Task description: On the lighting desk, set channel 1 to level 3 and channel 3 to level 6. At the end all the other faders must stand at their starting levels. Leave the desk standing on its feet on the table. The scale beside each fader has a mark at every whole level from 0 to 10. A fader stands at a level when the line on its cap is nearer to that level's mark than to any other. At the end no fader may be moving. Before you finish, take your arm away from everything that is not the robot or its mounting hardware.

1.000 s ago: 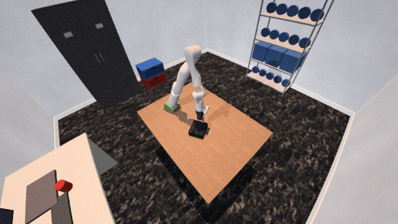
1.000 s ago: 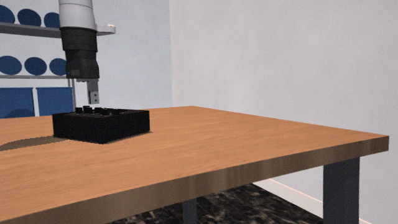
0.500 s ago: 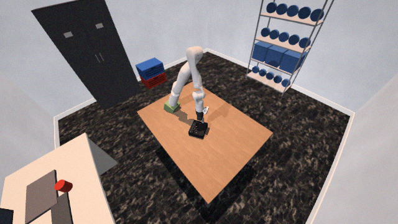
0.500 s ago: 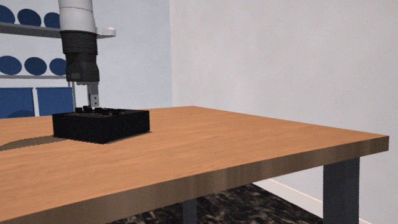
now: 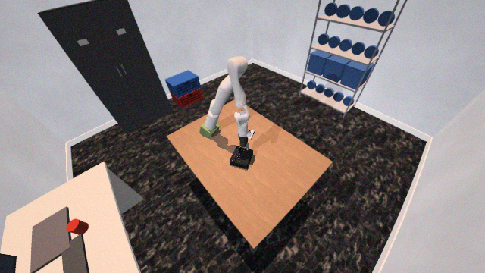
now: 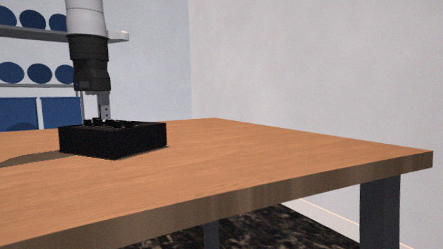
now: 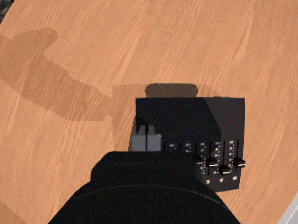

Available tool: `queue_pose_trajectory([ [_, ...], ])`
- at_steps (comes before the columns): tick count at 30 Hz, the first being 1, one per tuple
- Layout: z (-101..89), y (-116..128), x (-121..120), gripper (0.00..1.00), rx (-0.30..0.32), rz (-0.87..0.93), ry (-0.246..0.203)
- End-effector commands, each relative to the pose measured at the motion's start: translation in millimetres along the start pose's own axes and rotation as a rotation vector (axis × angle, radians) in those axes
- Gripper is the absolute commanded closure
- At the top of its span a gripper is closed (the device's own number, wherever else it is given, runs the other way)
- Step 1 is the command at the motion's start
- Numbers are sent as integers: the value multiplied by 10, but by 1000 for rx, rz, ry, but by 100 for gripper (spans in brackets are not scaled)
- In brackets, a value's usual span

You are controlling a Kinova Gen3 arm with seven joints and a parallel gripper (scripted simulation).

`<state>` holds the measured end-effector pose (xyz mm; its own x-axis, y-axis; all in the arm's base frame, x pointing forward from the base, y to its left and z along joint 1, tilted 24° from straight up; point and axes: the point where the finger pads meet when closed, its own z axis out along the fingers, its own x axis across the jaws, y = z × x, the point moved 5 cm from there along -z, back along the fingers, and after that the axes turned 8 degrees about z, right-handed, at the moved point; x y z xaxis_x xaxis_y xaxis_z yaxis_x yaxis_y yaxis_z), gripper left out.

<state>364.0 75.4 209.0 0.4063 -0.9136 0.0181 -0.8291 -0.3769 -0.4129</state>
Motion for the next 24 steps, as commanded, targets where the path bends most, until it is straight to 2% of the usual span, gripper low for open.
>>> queue_pose_trajectory([
  [1, 6, 6, 8, 100, 1, 0, 3],
  [24, 6, 56, 15, 100, 1, 0, 3],
])
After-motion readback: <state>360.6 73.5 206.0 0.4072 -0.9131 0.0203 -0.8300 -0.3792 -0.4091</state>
